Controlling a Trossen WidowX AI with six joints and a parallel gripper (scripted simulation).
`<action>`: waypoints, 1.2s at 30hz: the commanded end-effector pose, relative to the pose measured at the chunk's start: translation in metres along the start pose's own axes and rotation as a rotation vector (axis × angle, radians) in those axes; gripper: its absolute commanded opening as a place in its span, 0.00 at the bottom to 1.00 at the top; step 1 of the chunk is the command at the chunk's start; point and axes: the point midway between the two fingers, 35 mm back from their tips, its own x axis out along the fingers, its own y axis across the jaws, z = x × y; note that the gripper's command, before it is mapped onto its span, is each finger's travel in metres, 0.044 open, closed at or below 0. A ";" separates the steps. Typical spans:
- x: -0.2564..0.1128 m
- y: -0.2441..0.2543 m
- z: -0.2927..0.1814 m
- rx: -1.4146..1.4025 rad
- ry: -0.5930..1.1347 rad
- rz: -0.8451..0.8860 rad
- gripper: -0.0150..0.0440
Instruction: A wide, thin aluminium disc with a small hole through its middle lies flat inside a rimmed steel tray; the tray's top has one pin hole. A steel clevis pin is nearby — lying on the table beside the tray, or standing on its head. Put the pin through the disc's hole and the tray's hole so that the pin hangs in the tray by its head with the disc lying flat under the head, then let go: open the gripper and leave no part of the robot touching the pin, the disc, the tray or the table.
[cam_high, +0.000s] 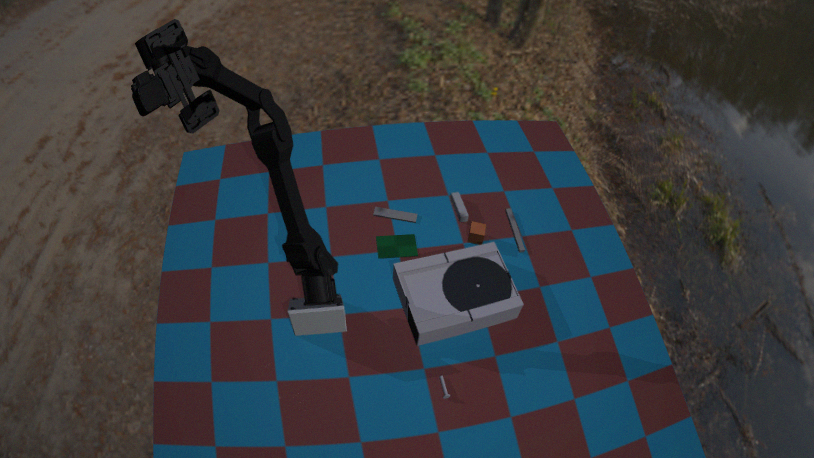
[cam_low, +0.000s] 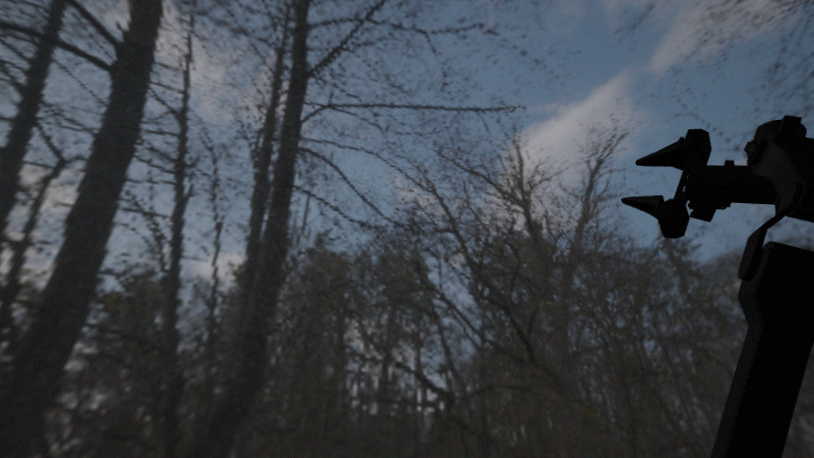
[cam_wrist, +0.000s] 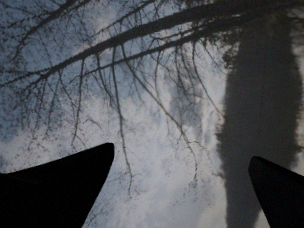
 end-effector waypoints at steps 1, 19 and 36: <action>0.001 -0.001 0.001 0.000 0.000 -0.002 0.89; 0.178 -0.164 0.022 -0.088 0.094 -0.442 0.53; 0.261 -0.399 -0.049 -0.305 0.378 -0.986 0.53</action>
